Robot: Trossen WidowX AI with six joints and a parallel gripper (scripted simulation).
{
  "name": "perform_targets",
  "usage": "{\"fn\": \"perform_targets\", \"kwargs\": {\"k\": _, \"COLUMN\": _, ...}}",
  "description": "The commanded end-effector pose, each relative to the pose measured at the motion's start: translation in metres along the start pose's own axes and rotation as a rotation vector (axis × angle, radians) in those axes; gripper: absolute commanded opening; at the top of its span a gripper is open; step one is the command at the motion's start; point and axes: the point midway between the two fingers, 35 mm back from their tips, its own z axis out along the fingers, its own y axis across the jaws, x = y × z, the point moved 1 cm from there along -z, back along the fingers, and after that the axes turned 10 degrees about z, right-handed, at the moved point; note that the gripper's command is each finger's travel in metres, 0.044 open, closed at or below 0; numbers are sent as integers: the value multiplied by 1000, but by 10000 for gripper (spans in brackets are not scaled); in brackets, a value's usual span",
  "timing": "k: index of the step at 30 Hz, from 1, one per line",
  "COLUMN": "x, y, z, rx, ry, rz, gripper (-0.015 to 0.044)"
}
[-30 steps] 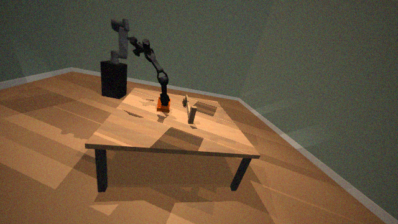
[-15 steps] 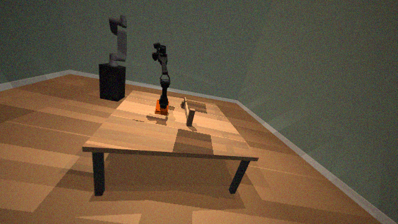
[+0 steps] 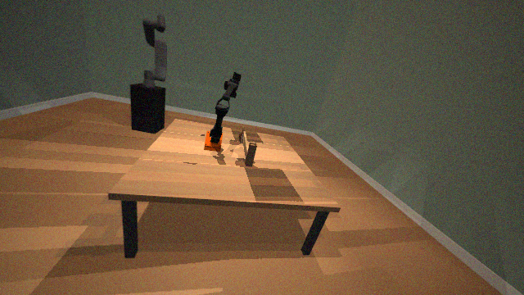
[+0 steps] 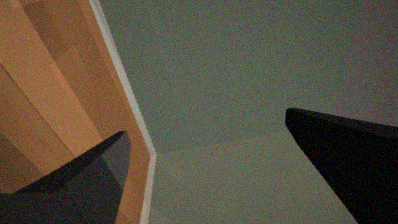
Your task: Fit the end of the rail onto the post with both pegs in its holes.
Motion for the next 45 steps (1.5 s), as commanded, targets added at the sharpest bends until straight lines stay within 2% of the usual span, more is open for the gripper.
{"fn": "perform_targets", "kwargs": {"k": 1, "x": 64, "y": 28, "z": 3, "rx": -100, "ry": 166, "rz": 139, "gripper": 440}}
{"fn": "perform_targets", "kwargs": {"k": 10, "x": 190, "y": 106, "z": -26, "rx": -316, "ry": 528, "rz": 442, "gripper": 440}}
{"fn": "perform_targets", "kwargs": {"k": 21, "x": 289, "y": 229, "z": -112, "rx": -628, "ry": 962, "rz": 803, "gripper": 440}}
{"fn": "perform_targets", "kwargs": {"k": 31, "x": 309, "y": 333, "z": -212, "rx": -978, "ry": 1269, "rz": 1030, "gripper": 440}}
{"fn": "perform_targets", "kwargs": {"k": 45, "x": 312, "y": 345, "z": -213, "rx": -984, "ry": 1272, "rz": 1034, "gripper": 440}}
